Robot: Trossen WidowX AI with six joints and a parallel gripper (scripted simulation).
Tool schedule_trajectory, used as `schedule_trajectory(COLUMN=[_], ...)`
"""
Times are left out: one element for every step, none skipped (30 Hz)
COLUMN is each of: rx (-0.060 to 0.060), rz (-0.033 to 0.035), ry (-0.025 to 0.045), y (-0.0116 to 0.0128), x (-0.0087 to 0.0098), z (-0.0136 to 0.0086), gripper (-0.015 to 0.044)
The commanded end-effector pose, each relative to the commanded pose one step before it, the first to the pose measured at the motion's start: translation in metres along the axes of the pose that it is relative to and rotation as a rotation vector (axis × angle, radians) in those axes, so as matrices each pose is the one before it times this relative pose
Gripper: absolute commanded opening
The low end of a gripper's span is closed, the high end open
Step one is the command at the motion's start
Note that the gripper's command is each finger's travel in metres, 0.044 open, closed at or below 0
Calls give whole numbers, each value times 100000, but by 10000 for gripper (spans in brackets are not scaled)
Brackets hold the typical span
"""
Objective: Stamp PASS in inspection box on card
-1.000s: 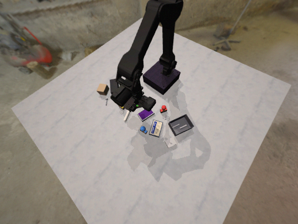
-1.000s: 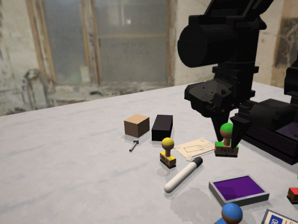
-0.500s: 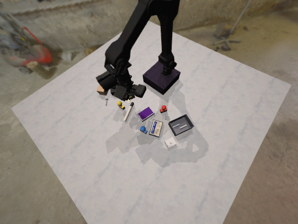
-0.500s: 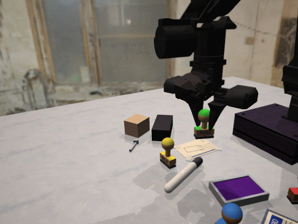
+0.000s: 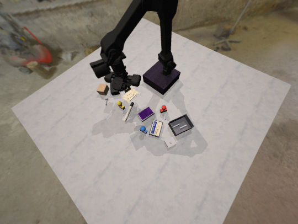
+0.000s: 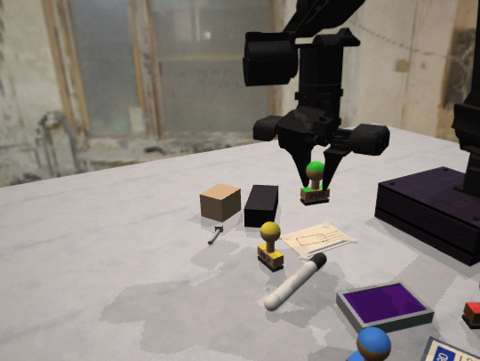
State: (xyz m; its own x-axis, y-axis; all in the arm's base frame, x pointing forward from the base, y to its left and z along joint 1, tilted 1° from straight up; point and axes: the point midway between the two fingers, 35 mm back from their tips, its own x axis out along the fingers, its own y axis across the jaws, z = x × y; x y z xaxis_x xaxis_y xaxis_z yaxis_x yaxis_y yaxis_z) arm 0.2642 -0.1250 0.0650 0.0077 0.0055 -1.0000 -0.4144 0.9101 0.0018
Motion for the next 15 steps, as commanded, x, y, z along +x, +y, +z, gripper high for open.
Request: schedule_trajectory(rx=[-1472, 0, 0, 0, 0, 0, 0, 0, 0, 0, 0, 0, 0, 0, 0], rz=[-437, 0, 0, 0, 0, 0, 0, 1, 1, 1, 1, 1, 1, 1, 1], ry=[-129, 0, 0, 0, 0, 0, 0, 0, 0, 0, 0, 0, 0, 0, 0], y=[-105, -6, -6, -6, -6, -6, -5, -5, -5, -5, -5, -5, -5, -4, -4], x=[114, 67, 67, 67, 67, 67, 67, 67, 67, 67, 67, 67, 67, 67, 66], z=[-46, 5, 5, 5, 4, 4, 4, 4, 4, 4, 4, 4, 4, 3, 3], gripper=[0, 0, 0, 0, 0, 0, 0, 0, 0, 0, 0, 0, 0, 0, 0])
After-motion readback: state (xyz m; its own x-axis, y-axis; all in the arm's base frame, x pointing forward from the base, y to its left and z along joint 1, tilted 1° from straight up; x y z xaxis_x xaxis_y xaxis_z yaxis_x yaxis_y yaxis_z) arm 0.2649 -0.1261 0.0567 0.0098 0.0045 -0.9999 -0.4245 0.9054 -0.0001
